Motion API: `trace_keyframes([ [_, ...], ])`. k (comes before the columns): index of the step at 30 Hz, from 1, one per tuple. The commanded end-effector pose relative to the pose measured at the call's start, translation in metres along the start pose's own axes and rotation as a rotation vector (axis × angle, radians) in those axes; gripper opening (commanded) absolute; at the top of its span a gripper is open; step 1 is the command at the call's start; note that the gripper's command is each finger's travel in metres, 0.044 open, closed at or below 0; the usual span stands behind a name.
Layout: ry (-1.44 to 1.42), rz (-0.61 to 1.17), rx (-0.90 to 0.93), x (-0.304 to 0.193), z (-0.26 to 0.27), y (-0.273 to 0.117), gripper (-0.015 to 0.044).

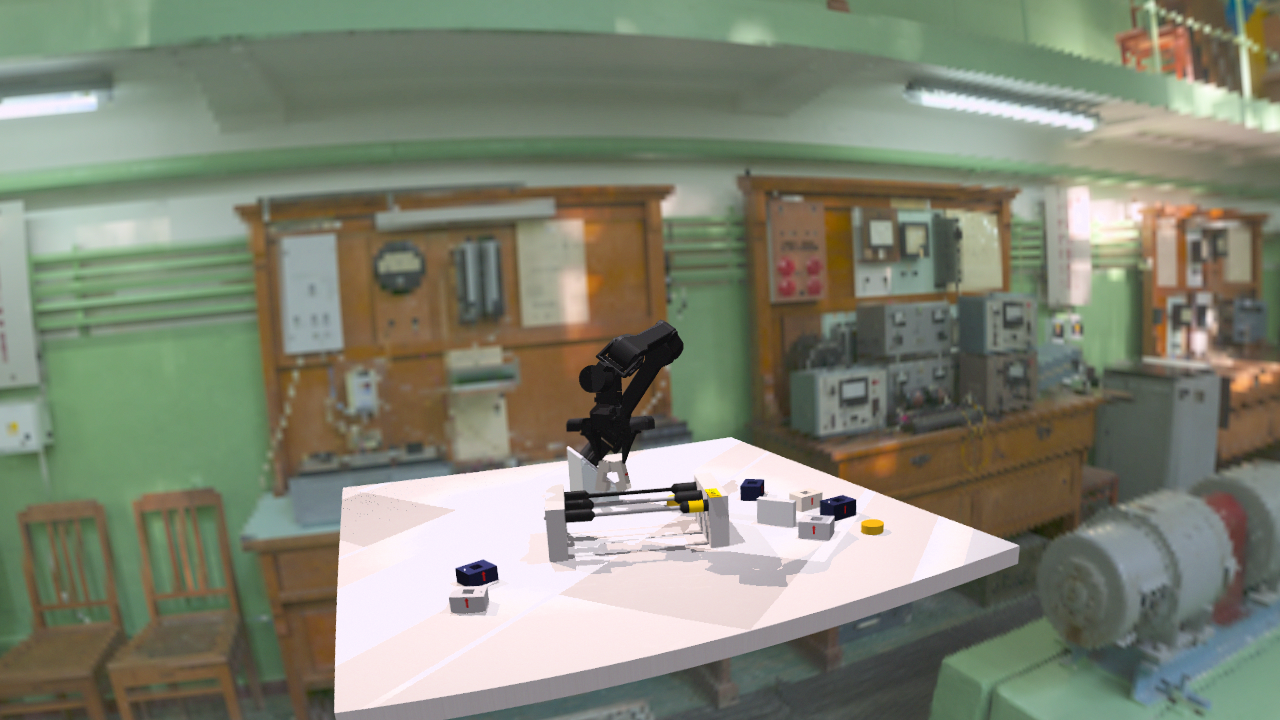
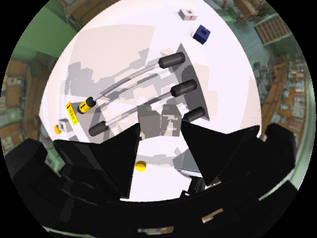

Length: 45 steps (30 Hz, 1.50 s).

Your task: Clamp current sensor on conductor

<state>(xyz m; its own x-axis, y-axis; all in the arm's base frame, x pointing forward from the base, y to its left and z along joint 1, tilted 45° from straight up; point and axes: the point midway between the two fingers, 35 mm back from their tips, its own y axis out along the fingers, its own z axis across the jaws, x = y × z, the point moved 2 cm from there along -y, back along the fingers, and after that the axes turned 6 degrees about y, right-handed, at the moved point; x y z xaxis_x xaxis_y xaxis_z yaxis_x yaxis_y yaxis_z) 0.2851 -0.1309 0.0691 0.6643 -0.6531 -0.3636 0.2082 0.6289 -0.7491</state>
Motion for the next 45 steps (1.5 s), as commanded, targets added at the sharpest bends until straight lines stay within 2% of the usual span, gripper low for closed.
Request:
trace_keyframes([
  [1, 0.110, -0.020, 0.013, 0.009, 0.006, -0.001, 0.0000],
  [36, 1.157, -0.029, 0.119, 0.058, 0.043, 0.016, 0.0000],
  [45, 1.177, -0.028, 0.121, 0.060, 0.044, 0.024, 0.0000],
])
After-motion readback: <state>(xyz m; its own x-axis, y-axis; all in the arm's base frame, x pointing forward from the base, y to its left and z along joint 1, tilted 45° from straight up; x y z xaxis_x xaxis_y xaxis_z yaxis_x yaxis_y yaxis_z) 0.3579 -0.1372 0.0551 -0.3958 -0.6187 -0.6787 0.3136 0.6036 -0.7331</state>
